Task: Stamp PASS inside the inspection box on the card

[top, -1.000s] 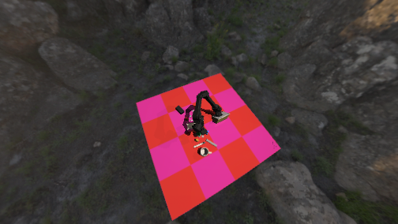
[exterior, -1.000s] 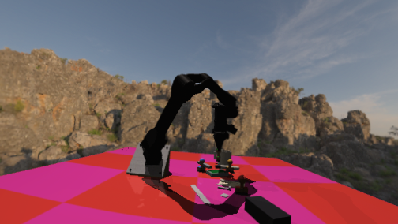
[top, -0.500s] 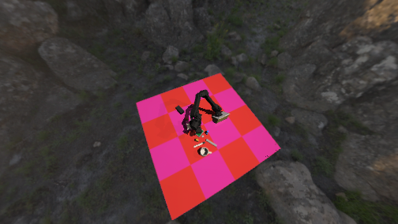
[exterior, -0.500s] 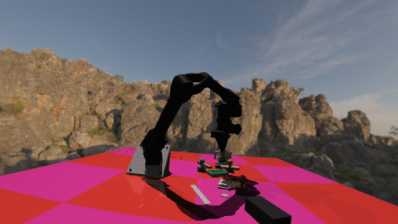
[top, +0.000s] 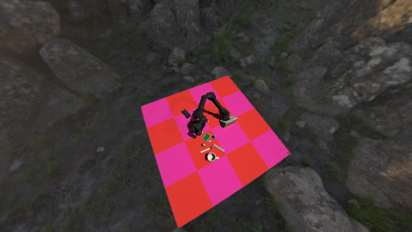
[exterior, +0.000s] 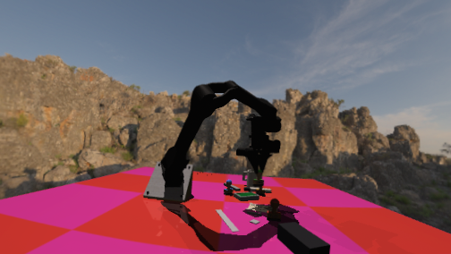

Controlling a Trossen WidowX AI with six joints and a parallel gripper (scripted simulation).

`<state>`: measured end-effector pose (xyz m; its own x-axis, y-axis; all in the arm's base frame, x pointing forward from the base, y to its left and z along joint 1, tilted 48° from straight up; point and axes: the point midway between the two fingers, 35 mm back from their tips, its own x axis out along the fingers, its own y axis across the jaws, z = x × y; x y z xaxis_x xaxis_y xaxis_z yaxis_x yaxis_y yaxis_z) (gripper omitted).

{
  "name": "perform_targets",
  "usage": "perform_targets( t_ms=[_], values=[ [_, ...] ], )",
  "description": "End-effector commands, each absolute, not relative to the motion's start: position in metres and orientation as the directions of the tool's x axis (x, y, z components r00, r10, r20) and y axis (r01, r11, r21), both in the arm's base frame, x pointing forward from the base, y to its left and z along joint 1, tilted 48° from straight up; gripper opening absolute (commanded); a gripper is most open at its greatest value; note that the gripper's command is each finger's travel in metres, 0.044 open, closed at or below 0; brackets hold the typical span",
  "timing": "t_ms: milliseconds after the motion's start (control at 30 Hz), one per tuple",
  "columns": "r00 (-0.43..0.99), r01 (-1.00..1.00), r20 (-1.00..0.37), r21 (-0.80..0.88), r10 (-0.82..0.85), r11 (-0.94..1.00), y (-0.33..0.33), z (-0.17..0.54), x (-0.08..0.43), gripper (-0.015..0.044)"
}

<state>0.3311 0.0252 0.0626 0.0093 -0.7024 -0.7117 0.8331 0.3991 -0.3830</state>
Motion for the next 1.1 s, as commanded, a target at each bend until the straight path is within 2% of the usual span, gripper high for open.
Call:
perform_targets(
  t_ms=[0, 433, 1067],
  values=[
    [0.023, 0.906, -0.700, -0.287, -0.713, 0.310, 0.017, 0.074, 0.336, 0.0000],
    [0.037, 0.999, -0.665, 0.013, -0.746, 0.037, -0.009, 0.100, 0.343, 0.0000],
    [0.037, 0.999, -0.665, 0.018, -0.746, 0.034, -0.016, 0.093, 0.344, 0.0000]
  ],
)
